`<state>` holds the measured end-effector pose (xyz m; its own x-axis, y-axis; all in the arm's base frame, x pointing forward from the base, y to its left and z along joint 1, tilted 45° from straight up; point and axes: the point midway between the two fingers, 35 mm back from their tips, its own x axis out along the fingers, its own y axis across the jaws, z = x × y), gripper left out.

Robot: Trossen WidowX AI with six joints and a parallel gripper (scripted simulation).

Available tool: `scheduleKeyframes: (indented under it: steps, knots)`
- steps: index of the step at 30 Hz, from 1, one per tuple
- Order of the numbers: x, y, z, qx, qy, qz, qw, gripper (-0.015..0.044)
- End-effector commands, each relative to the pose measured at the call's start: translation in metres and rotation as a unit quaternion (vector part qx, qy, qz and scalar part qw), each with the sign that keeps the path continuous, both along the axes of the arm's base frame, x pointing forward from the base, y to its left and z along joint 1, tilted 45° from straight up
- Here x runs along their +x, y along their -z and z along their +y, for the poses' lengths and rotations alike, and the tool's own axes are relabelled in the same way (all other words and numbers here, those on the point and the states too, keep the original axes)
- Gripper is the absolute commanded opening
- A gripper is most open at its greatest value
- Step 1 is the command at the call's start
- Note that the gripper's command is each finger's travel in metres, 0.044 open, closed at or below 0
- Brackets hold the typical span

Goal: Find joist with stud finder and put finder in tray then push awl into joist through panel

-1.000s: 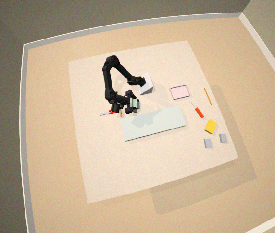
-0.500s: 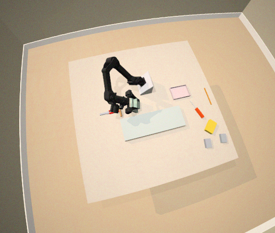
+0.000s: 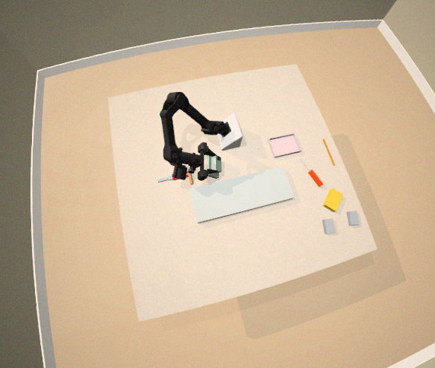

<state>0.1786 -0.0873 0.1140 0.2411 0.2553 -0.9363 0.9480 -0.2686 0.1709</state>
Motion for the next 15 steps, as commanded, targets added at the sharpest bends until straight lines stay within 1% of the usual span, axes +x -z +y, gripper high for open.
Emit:
scheduleKeyframes:
  steps: [1,2,7,15]
  knots:
    - [0.001,-0.001,0.002,0.011,-0.004,-0.005,1.0,0.0]
    - [0.0,-0.001,0.001,0.002,0.0,-0.001,1.0,0.0]
    - [0.005,-0.011,0.019,0.024,-0.004,-0.016,1.0,0.0]
    - [0.005,-0.009,0.017,0.023,-0.004,-0.016,1.0,0.0]
